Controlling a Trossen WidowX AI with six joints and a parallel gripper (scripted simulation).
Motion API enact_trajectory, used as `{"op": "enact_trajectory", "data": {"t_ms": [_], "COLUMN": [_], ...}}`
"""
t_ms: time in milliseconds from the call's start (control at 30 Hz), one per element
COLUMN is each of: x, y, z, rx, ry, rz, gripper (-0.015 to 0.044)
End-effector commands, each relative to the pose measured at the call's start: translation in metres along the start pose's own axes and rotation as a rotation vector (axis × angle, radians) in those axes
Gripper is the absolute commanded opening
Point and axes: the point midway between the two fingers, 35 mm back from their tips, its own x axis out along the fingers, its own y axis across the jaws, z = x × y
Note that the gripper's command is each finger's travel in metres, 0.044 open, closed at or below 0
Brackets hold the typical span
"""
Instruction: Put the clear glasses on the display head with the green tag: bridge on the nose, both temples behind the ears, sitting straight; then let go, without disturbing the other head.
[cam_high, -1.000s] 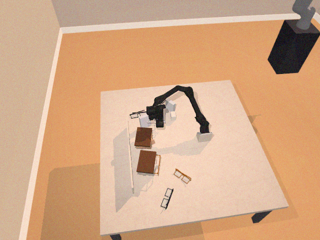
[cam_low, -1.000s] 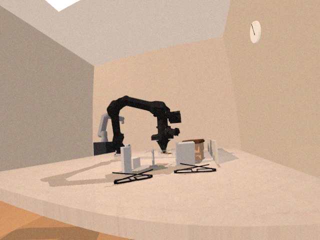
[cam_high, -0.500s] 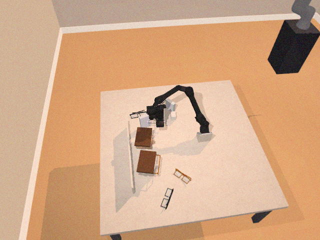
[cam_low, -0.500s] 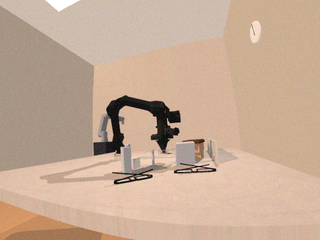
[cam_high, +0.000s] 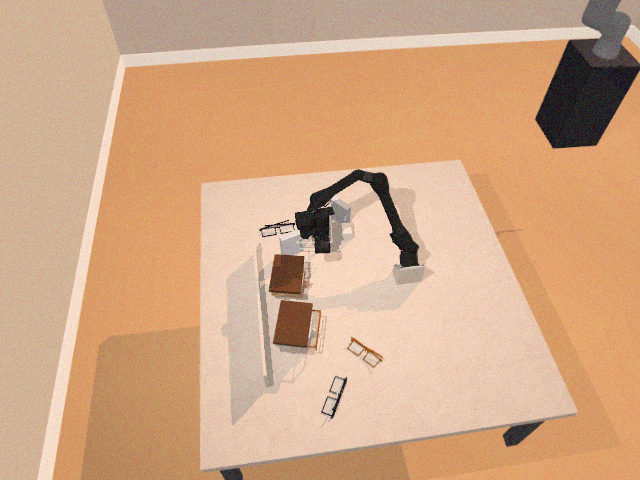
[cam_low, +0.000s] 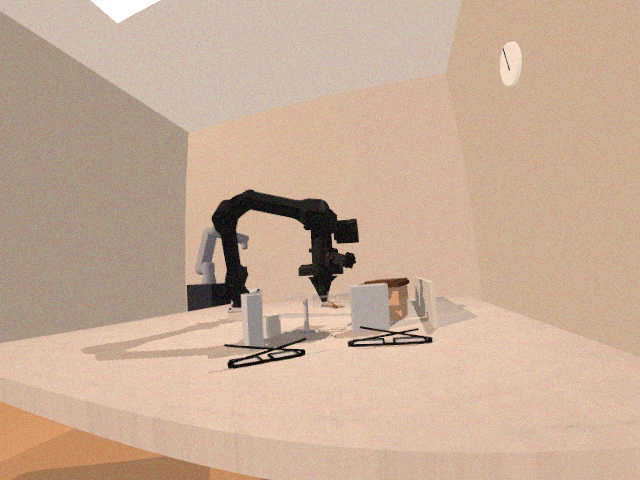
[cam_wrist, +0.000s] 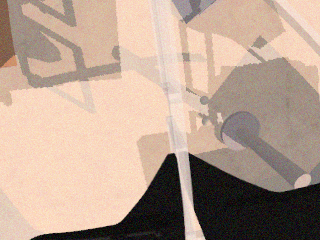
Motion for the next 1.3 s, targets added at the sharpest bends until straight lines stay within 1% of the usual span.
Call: {"op": "enact_trajectory", "data": {"t_ms": [0, 133, 200, 433, 933, 1267], "x": [-0.023, -0.045, -0.049, -0.049, -0.048, -0.044], "y": [0.000, 0.000, 0.000, -0.001, -0.006, -0.006], "z": [0.002, -0.001, -0.001, -0.005, -0.041, -0.042], "rx": [0.009, 0.009, 0.009, 0.065, 0.511, 0.531], "ry": [-0.014, -0.014, -0.014, -0.014, -0.011, -0.011], "rz": [0.006, 0.005, 0.004, 0.005, 0.007, 0.008], "gripper": [0.0000, 0.0000, 0.0000, 0.0000, 0.0000, 0.0000]}}
